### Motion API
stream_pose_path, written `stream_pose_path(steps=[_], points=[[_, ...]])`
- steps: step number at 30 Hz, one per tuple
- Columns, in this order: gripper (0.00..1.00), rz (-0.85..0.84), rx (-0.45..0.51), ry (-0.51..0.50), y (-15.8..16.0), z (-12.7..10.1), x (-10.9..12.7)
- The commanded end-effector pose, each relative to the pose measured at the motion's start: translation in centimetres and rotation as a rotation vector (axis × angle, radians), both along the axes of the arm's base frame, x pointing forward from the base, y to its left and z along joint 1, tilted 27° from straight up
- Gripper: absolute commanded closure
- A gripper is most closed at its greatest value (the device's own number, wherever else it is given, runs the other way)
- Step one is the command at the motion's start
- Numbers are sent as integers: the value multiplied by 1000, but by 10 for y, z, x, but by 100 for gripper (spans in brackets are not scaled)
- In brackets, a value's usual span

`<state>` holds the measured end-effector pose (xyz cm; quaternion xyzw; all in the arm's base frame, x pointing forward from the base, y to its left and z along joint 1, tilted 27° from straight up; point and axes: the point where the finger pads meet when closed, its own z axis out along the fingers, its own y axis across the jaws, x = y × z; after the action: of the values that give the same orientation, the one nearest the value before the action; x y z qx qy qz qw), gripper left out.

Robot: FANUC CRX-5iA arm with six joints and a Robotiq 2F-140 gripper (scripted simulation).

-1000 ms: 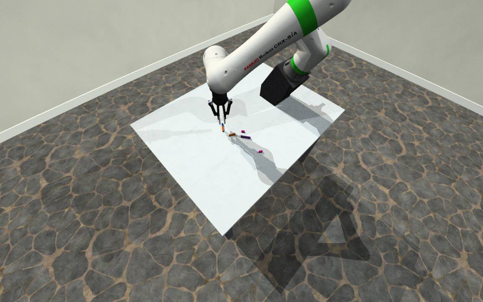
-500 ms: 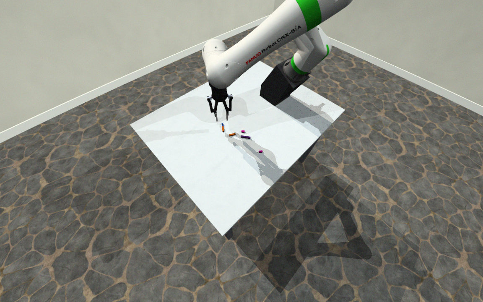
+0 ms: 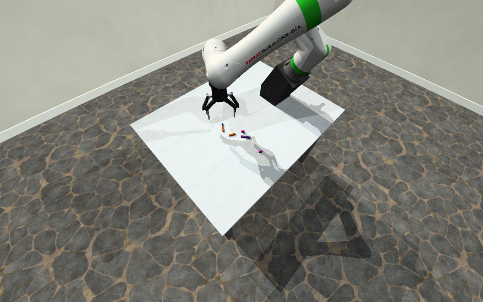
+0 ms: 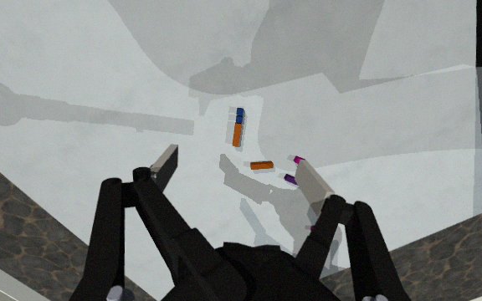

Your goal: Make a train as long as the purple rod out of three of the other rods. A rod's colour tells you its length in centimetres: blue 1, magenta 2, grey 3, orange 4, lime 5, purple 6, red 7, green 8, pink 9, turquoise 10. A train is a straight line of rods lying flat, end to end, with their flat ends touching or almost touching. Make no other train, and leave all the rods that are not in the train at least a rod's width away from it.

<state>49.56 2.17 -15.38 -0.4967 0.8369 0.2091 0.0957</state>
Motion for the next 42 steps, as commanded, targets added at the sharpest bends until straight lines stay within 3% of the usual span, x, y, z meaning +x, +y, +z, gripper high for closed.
stream_pose_path(steps=[1, 15, 27, 42], points=[[0, 0, 0, 0, 0, 0, 0], [0, 0, 0, 0, -10, 20, 1], [0, 0, 0, 0, -32, 63, 4], [0, 0, 0, 0, -34, 68, 4]])
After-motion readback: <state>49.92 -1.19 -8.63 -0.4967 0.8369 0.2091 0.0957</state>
